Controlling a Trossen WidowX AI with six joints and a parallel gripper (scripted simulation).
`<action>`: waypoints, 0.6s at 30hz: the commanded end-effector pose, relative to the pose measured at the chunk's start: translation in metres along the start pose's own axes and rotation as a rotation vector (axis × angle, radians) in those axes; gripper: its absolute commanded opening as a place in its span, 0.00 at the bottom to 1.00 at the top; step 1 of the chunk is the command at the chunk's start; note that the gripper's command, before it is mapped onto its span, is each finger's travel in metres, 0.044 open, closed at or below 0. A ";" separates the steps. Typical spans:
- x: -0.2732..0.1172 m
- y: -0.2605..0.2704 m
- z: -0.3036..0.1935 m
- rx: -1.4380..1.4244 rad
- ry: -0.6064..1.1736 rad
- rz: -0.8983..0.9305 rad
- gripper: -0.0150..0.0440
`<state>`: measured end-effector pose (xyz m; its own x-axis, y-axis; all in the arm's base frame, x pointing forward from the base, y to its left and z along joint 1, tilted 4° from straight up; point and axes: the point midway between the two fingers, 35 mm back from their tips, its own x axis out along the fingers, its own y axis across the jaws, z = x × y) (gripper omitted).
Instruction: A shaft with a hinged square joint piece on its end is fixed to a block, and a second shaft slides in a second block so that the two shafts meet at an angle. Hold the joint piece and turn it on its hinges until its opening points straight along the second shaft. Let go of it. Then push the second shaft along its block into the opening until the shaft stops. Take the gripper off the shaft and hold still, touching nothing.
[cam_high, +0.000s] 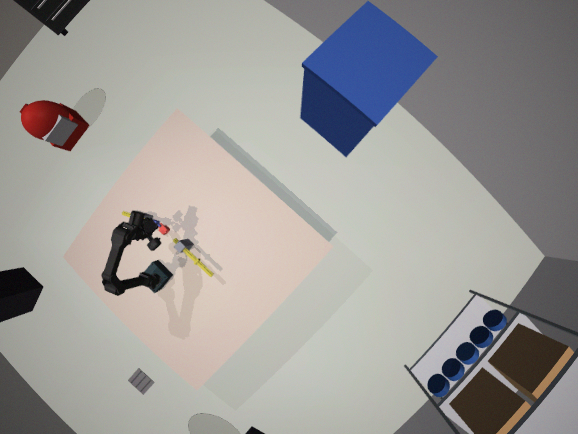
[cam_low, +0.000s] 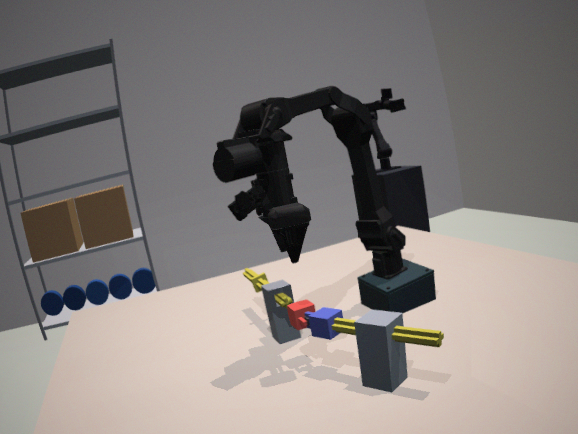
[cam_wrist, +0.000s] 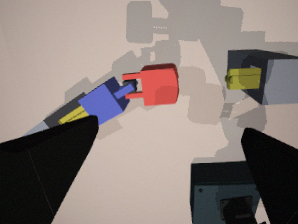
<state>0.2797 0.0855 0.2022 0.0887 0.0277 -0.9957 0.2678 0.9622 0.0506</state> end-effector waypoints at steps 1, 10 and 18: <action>-0.014 -0.001 -0.002 -0.135 -0.005 0.010 1.00; -0.014 -0.001 -0.002 -0.137 -0.005 0.009 1.00; -0.002 -0.025 0.015 0.031 -0.002 0.001 0.73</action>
<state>0.2809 0.0740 0.2106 0.0944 0.0296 -0.9951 0.2043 0.9777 0.0485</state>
